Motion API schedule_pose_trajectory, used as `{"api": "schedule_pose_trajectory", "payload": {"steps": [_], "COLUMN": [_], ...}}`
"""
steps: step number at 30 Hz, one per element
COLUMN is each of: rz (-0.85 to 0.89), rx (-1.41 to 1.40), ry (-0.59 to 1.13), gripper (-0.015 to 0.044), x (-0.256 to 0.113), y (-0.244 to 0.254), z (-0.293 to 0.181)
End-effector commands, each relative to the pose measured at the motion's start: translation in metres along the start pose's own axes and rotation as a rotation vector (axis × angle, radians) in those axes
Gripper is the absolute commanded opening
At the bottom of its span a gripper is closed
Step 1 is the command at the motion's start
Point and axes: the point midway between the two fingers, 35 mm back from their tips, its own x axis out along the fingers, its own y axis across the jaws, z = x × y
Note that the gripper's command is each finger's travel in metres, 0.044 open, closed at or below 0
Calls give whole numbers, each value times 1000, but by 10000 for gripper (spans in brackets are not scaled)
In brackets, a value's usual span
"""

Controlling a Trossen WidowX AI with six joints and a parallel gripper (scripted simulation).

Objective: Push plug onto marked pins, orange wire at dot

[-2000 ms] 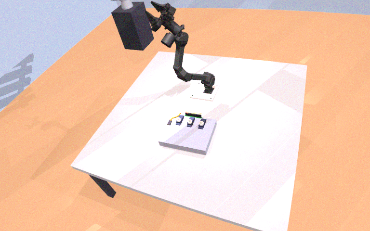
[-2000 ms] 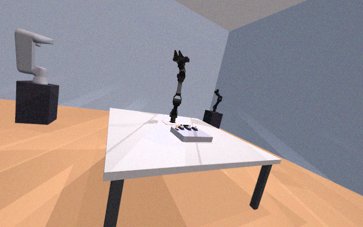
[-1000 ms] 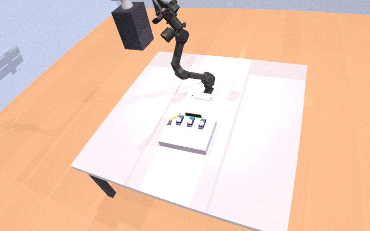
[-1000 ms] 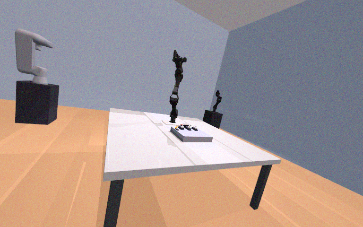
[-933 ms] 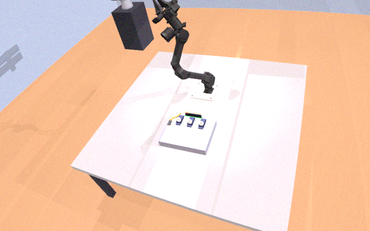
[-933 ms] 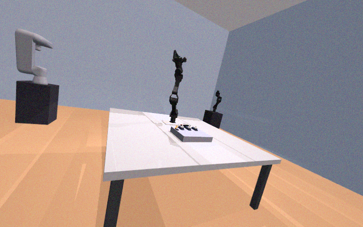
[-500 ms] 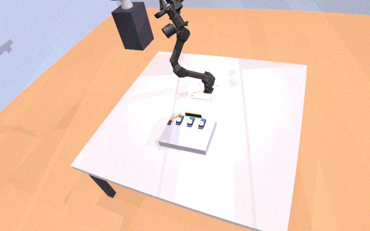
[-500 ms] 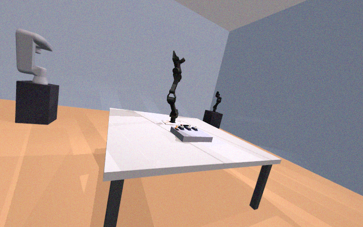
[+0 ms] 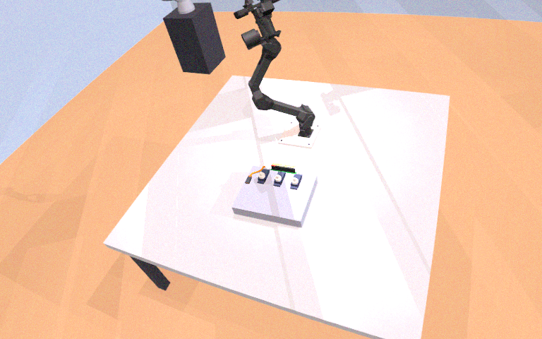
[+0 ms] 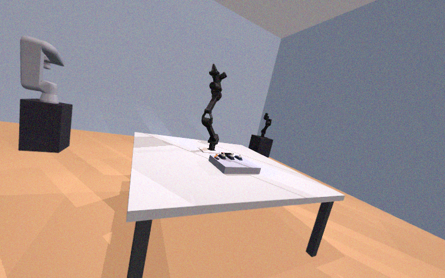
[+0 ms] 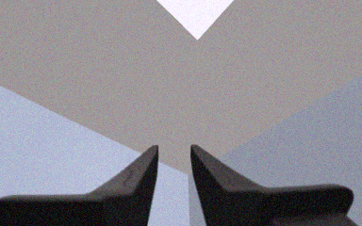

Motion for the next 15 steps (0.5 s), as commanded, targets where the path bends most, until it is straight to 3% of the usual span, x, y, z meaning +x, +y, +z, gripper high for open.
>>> {"api": "schedule_pose_trajectory", "payload": {"steps": [1,15], "rz": [-40,-163], "rx": [-47,-240], "ry": [-17,-52], "gripper": [115,115], "x": [-1,-7], "y": [-15,-54], "z": [1,3]}}
